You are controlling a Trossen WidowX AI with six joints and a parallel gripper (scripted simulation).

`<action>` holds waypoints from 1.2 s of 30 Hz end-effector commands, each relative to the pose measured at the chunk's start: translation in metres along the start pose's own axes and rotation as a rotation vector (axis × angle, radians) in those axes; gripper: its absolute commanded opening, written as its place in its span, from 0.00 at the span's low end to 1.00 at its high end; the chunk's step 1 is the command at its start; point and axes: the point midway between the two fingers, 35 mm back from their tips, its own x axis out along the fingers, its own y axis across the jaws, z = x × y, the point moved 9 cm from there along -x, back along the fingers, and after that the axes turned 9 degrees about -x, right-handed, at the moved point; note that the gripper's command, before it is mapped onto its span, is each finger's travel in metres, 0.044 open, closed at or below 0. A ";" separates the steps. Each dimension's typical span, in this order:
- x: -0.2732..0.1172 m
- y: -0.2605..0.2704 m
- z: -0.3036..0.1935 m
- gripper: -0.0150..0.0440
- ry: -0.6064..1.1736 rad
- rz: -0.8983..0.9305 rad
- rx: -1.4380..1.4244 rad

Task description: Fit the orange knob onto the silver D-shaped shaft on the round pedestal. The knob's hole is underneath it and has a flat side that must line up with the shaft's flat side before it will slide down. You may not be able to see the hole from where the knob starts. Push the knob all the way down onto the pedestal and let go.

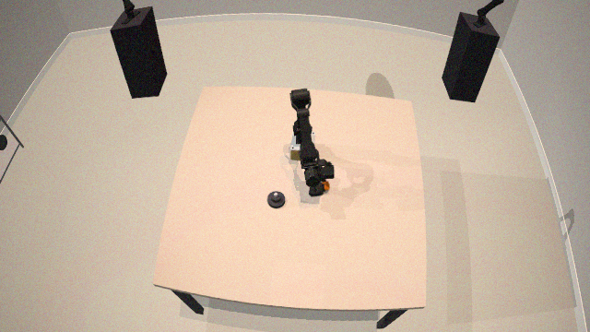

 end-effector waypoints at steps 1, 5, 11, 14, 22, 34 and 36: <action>-0.002 0.003 -0.010 0.56 -0.066 -0.009 -0.003; -0.003 0.005 -0.020 0.56 -0.134 -0.020 -0.003; -0.004 0.007 -0.036 0.56 -0.235 -0.035 -0.003; -0.004 0.008 -0.043 0.56 -0.286 -0.042 -0.003; -0.002 0.012 -0.064 0.56 -0.421 -0.062 -0.003; -0.002 0.014 -0.075 0.56 -0.482 -0.073 -0.003; 0.000 0.014 -0.076 0.65 -0.502 -0.075 -0.005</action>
